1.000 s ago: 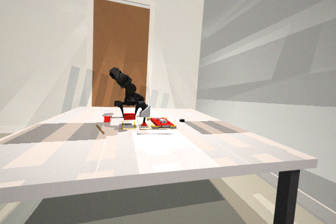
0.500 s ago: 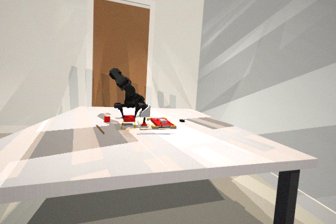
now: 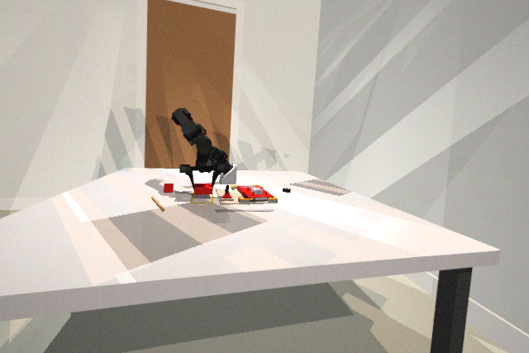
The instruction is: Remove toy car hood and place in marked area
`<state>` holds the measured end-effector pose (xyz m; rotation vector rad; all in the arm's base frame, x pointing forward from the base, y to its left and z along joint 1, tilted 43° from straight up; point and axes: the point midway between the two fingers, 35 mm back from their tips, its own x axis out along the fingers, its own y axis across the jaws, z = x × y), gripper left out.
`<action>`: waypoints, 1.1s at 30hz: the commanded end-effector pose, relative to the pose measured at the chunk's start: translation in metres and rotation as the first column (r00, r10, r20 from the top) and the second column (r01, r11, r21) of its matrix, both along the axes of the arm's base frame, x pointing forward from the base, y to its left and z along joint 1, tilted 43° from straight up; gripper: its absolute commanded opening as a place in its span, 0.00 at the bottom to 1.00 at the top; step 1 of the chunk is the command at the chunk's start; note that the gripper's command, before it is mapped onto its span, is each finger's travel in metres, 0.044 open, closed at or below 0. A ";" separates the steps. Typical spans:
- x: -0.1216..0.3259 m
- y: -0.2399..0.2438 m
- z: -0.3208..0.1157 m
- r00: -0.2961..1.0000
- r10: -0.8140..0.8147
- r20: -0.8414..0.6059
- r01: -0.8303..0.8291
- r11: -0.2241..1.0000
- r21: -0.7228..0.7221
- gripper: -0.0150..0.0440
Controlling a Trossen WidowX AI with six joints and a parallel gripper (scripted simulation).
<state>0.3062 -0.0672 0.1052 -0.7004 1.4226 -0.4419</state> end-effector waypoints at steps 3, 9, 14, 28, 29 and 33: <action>0.000 -0.002 -0.002 1.000 0.002 -0.001 -0.002 1.000 -0.006 0.25; 0.001 -0.004 -0.004 1.000 0.002 -0.001 -0.002 1.000 -0.006 0.25; 0.001 -0.006 -0.005 1.000 0.002 -0.001 -0.002 1.000 -0.006 0.25; 0.002 -0.011 -0.010 1.000 0.002 -0.001 -0.002 1.000 -0.007 0.25; 0.002 -0.011 -0.011 1.000 0.002 -0.001 -0.002 1.000 -0.007 0.25; 0.002 -0.012 -0.012 1.000 0.002 -0.001 -0.002 1.000 -0.007 0.25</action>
